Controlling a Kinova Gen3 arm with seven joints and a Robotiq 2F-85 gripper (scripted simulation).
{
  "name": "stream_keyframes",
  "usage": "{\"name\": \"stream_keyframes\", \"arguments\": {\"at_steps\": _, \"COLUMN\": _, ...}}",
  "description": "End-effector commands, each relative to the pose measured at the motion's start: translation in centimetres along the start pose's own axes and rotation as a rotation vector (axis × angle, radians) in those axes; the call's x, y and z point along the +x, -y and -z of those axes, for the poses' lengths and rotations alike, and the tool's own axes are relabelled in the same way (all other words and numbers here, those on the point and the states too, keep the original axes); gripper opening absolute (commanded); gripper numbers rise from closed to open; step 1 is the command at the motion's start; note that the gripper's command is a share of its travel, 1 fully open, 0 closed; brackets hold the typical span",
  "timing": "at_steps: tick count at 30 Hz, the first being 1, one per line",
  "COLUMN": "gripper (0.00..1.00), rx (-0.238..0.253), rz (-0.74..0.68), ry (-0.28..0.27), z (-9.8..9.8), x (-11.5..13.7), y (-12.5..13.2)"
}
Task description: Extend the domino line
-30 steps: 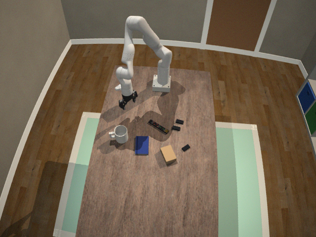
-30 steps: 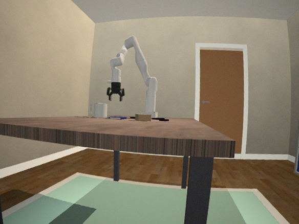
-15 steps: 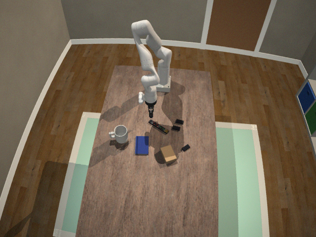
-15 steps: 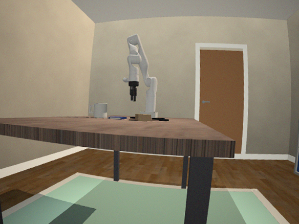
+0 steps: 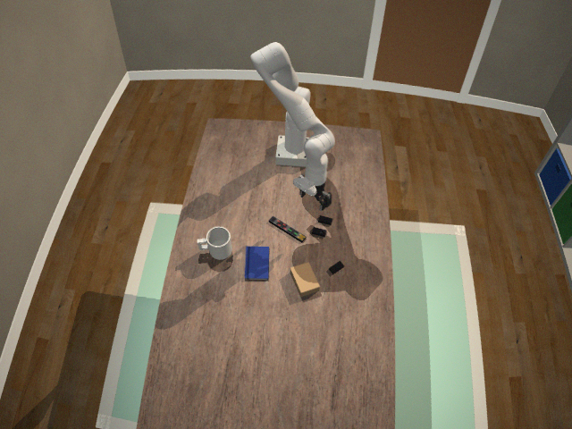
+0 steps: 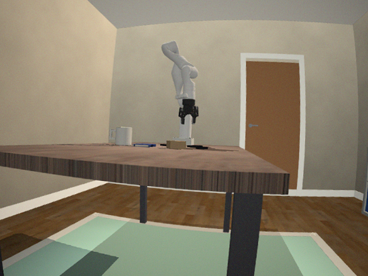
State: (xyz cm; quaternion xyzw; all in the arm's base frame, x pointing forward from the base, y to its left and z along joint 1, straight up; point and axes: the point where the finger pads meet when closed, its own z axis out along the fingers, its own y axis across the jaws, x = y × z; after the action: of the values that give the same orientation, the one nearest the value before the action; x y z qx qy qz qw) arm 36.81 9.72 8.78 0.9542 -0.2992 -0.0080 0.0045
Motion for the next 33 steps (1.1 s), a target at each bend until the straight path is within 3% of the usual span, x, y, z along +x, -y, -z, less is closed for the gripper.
{"name": "stream_keyframes", "arguments": {"at_steps": 1, "gripper": 1.0, "rx": 0.006, "rz": 0.279, "ry": -0.008, "z": 0.4, "x": -3.2, "y": 2.9}}
{"name": "stream_keyframes", "arguments": {"at_steps": 3, "gripper": 1.0, "rx": 0.009, "rz": 0.375, "ry": -0.013, "z": 0.5, "x": -4.1, "y": 3.5}}
{"name": "stream_keyframes", "arguments": {"at_steps": 9, "gripper": 1.0, "rx": 0.012, "rz": 0.426, "ry": -0.016, "z": 0.6, "x": -4.8, "y": 4.0}}
{"name": "stream_keyframes", "arguments": {"at_steps": 33, "gripper": 1.0, "rx": 0.011, "rz": 0.388, "ry": -0.014, "z": 0.5, "x": -4.9, "y": 4.0}}
